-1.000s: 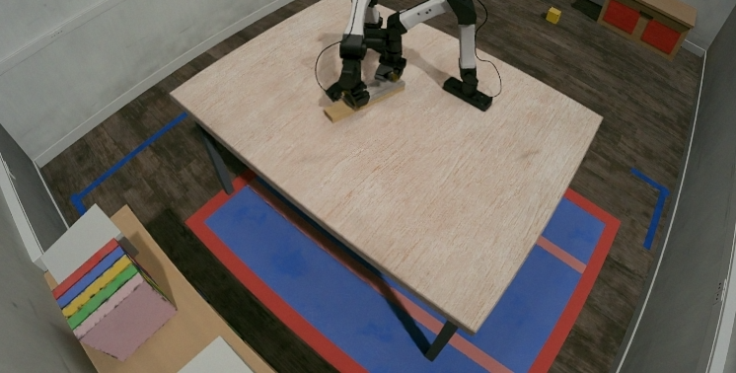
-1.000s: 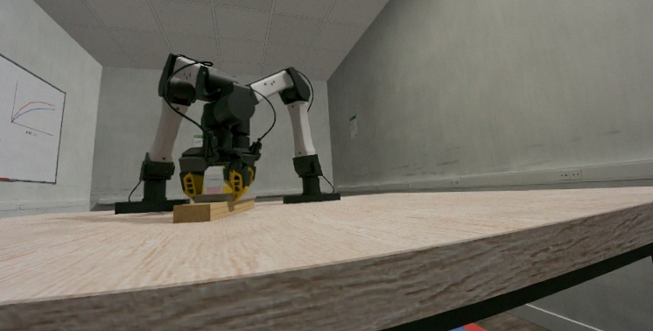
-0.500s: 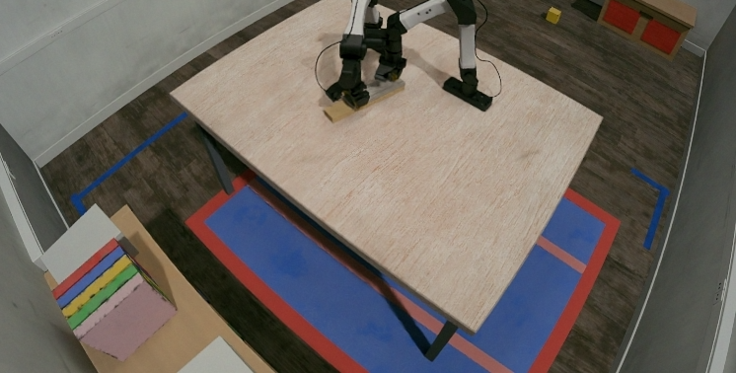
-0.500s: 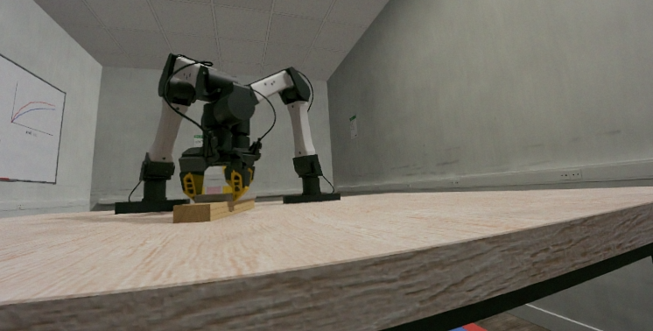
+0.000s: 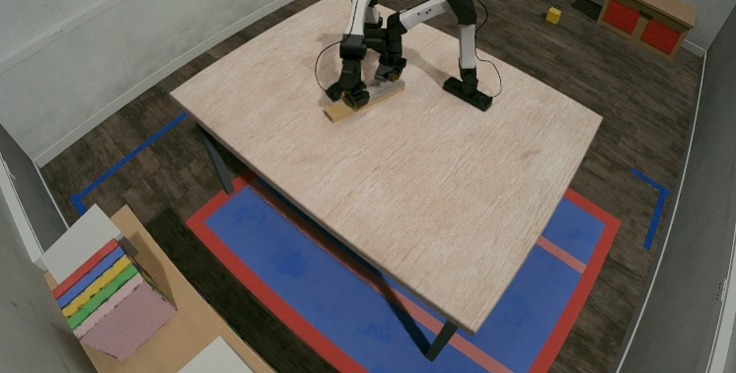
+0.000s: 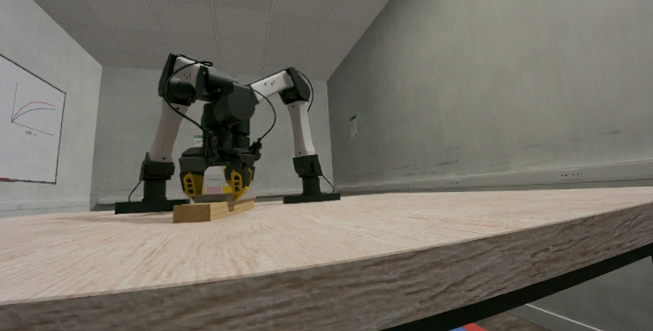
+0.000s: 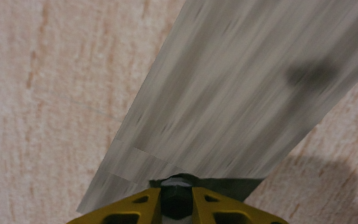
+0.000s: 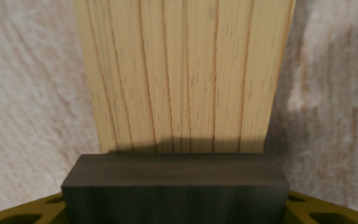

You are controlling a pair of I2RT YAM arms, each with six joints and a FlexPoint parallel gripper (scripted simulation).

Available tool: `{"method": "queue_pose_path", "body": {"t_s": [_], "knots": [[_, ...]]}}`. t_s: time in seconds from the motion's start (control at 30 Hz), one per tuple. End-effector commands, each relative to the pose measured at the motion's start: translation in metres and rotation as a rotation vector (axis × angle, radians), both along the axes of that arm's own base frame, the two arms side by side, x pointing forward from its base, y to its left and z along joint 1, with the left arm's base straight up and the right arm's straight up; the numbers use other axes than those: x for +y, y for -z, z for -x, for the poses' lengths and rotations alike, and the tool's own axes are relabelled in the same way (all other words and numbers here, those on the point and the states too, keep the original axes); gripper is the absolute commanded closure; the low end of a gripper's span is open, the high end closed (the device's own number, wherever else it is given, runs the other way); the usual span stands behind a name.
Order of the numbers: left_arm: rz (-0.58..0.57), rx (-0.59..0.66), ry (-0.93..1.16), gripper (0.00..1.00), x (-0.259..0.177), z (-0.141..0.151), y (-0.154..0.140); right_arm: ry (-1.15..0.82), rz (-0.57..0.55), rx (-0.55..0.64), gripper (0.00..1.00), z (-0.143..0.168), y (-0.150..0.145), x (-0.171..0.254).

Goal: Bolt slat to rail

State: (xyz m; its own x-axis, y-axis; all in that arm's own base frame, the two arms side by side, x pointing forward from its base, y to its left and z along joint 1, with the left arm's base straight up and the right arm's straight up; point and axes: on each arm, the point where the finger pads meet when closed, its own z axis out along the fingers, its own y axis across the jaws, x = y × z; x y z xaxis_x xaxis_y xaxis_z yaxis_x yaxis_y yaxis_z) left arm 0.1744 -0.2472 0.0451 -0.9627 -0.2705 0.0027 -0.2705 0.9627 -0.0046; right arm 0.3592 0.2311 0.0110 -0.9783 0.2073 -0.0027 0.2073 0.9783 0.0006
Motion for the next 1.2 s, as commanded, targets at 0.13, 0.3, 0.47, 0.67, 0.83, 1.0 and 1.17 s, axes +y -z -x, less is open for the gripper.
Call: {"method": "queue_pose_path", "body": {"t_s": [0.13,0.3,0.47,0.67,0.83,1.0,1.17], "knots": [[0.010,-0.011,0.108,0.86,-0.0027,-0.0019,-0.0030,0.002,-0.011,-0.020,0.33,-0.0037,-0.0069,0.0021],[0.007,-0.011,0.308,0.86,-0.0025,-0.0017,-0.0021,0.002,-0.011,-0.020,0.33,-0.0037,-0.0069,0.0021],[0.006,-0.012,0.428,0.86,-0.0029,-0.0020,-0.0021,0.002,-0.011,-0.020,0.33,-0.0037,-0.0069,0.0021],[0.005,-0.014,0.667,0.86,-0.0041,-0.0028,-0.0025,0.002,-0.011,-0.020,0.33,-0.0037,-0.0069,0.0021],[0.003,-0.012,0.866,0.86,-0.0041,-0.0028,-0.0021,0.002,-0.011,-0.020,0.33,-0.0037,-0.0069,0.0021],[0.001,-0.011,0.986,0.86,-0.0041,-0.0028,-0.0018,0.002,-0.011,-0.020,0.33,-0.0037,-0.0069,0.0021],[-0.001,-0.009,1.185,0.86,-0.0039,-0.0026,-0.0015,0.002,-0.011,-0.020,0.33,-0.0037,-0.0069,0.0021]]}}
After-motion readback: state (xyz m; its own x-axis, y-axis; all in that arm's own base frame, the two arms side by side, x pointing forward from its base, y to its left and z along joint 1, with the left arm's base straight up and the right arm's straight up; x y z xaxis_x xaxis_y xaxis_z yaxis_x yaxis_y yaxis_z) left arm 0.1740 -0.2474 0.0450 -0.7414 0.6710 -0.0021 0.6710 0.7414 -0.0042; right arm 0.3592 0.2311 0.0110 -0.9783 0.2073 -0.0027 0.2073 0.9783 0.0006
